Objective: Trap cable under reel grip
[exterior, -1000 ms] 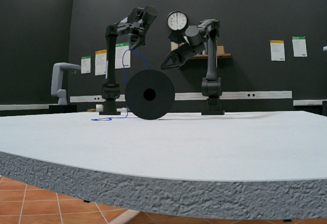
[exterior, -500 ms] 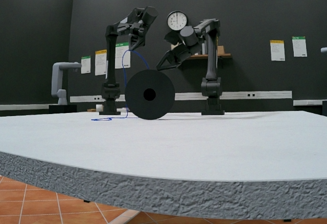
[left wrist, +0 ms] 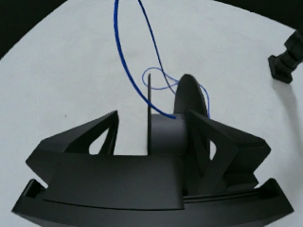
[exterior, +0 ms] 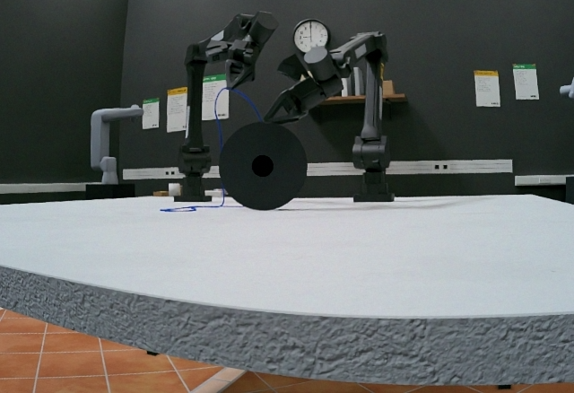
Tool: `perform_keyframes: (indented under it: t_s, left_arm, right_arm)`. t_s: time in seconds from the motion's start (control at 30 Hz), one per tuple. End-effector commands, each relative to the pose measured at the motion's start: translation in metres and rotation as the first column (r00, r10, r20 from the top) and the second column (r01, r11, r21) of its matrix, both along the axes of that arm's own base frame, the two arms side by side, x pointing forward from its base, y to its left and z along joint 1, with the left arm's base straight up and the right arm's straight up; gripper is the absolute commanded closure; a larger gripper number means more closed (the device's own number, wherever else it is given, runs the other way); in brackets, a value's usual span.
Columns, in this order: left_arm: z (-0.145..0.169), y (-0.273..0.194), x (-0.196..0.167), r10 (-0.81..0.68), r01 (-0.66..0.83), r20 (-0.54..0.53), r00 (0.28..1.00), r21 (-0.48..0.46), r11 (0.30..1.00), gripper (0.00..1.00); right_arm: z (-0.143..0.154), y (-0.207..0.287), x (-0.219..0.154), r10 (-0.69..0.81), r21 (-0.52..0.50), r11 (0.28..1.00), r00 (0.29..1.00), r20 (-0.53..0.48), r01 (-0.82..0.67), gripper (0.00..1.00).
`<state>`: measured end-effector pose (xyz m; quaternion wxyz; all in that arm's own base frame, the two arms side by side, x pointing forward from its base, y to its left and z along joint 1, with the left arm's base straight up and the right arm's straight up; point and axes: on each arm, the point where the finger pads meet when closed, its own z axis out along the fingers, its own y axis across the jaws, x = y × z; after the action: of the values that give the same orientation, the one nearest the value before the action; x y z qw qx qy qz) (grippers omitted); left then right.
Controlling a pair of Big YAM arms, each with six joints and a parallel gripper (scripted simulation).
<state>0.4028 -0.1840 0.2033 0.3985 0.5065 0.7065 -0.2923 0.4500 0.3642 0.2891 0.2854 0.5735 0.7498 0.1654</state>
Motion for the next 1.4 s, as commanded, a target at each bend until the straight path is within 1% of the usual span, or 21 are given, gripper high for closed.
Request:
perform_keyframes:
  t_s: [0.0, 0.03, 0.13, 0.37, 0.57, 0.6, 0.7, 0.97, 1.23, 1.37]
  left_arm:
    - [0.021, -0.010, 0.017, 0.002, -0.002, 0.035, 0.999, -0.014, 1.000, 0.25]
    - [0.026, -0.010, 0.017, 0.002, -0.001, 0.048, 0.999, -0.016, 1.000, 0.25]
    - [0.022, -0.014, 0.020, 0.002, -0.002, 0.035, 0.999, -0.015, 1.000, 0.25]
    - [0.027, -0.023, 0.025, 0.002, -0.002, 0.039, 0.999, -0.016, 1.000, 0.25]
    - [0.025, -0.024, 0.024, 0.002, -0.002, 0.007, 1.000, -0.011, 1.000, 0.25]
    - [0.032, -0.025, 0.026, 0.002, -0.002, 0.035, 0.999, -0.016, 1.000, 0.25]
    - [0.030, -0.025, 0.025, 0.001, -0.001, 0.015, 1.000, -0.013, 1.000, 0.25]
    - [0.032, -0.018, 0.029, 0.000, 0.001, 0.041, 0.999, -0.012, 1.000, 0.25]
    - [0.031, -0.012, 0.030, 0.010, -0.009, 0.043, 0.999, -0.013, 1.000, 0.25]
    - [0.031, -0.012, 0.031, 0.012, -0.011, 0.041, 0.999, -0.013, 1.000, 0.37]
  right_arm:
    - [0.031, 0.008, -0.003, 0.008, 0.057, 0.998, 0.998, 0.056, -0.011, 1.00]
    - [0.034, 0.010, -0.002, 0.008, 0.062, 0.998, 0.998, 0.061, -0.012, 1.00]
    - [0.037, 0.010, -0.001, 0.007, 0.066, 0.998, 0.998, 0.064, -0.012, 1.00]
    - [0.040, 0.011, 0.000, 0.007, 0.070, 0.997, 0.998, 0.068, -0.012, 1.00]
    - [0.042, 0.012, 0.000, 0.007, 0.073, 0.997, 0.998, 0.070, -0.012, 1.00]
    - [0.042, 0.012, 0.001, 0.007, 0.074, 0.997, 0.997, 0.070, -0.012, 1.00]
    - [0.044, 0.012, 0.001, 0.006, 0.076, 0.997, 0.997, 0.072, -0.011, 1.00]
    - [0.045, 0.012, 0.002, 0.004, 0.076, 0.997, 0.997, 0.071, -0.010, 1.00]
    - [0.044, 0.011, 0.002, 0.003, 0.072, 0.997, 0.998, 0.067, -0.008, 1.00]
    - [0.044, 0.011, 0.002, 0.003, 0.072, 0.997, 0.998, 0.067, -0.008, 1.00]
